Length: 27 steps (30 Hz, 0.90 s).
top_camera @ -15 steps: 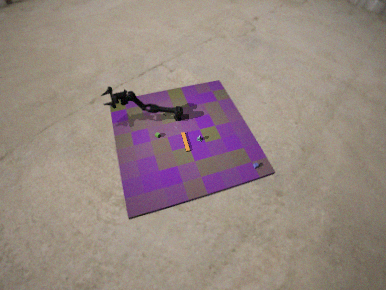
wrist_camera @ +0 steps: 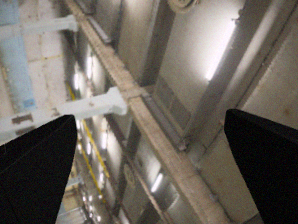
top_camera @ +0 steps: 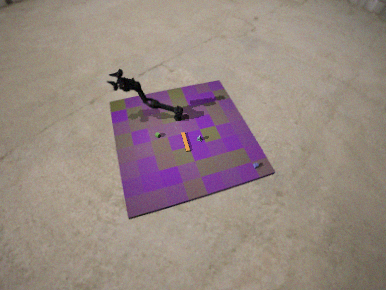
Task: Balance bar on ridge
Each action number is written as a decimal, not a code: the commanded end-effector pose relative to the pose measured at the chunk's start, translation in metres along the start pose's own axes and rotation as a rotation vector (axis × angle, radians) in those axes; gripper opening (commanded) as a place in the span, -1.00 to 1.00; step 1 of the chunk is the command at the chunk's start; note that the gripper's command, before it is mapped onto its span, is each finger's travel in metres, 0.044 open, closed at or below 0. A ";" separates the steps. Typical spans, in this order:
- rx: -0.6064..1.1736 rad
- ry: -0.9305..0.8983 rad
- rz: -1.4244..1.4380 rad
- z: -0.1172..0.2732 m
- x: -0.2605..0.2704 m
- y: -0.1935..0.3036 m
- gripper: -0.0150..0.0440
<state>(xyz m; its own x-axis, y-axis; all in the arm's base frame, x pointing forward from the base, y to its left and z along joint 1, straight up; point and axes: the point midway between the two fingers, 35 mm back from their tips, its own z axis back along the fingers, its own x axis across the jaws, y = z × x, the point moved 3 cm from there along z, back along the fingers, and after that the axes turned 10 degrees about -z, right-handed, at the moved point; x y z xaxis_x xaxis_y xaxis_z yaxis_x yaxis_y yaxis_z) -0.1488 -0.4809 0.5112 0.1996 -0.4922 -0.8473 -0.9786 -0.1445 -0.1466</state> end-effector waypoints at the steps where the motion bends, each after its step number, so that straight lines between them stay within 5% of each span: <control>1: 0.003 0.133 0.138 0.015 -0.058 -0.009 0.58; 15: 0.032 0.621 0.640 0.100 -0.228 -0.077 0.58; 27: 0.016 0.917 0.885 0.177 -0.296 -0.141 0.58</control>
<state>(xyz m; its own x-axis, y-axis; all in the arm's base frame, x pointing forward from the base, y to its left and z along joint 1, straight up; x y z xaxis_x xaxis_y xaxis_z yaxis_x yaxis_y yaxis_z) -0.0853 -0.1820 0.6891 -0.5215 -0.8508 -0.0645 -0.8280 0.4863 0.2792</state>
